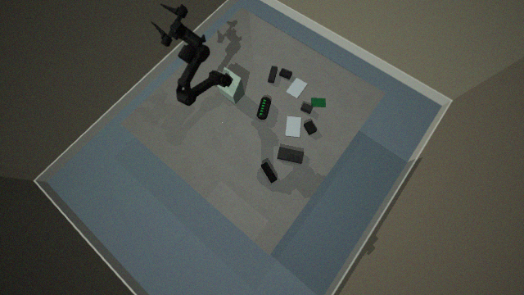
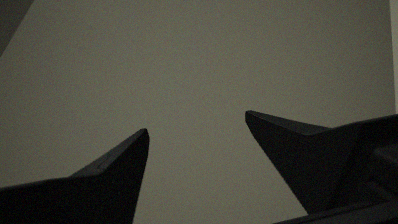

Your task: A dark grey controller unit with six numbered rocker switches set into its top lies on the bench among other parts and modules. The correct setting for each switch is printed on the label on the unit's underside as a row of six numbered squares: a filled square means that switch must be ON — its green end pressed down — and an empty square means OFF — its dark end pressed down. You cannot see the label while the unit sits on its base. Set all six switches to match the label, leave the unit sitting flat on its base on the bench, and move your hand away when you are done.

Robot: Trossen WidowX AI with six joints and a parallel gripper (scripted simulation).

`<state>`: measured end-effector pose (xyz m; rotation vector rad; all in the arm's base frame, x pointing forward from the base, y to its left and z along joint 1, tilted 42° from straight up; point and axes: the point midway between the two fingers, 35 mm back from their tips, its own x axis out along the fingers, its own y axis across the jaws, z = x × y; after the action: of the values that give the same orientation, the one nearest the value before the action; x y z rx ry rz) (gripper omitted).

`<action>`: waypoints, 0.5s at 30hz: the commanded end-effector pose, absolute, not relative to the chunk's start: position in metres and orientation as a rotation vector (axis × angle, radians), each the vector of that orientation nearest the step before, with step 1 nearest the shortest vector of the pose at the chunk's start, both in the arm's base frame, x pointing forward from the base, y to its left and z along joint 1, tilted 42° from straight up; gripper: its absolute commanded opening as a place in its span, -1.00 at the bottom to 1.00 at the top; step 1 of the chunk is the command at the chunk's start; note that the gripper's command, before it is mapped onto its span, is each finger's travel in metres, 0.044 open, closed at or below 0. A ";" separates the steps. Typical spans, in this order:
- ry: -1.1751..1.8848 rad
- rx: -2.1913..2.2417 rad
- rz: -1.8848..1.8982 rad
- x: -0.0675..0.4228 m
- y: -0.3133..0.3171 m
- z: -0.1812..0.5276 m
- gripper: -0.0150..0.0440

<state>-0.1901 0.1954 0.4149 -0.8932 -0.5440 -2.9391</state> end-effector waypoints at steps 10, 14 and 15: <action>-0.532 -0.926 -2.998 -0.186 0.211 0.413 -0.03; -0.510 -0.978 -3.108 -0.176 0.238 0.409 -0.38; -0.512 -0.987 -3.126 -0.174 0.243 0.408 -0.47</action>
<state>-0.1806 0.2225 0.4115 -0.9512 -0.5169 -3.0514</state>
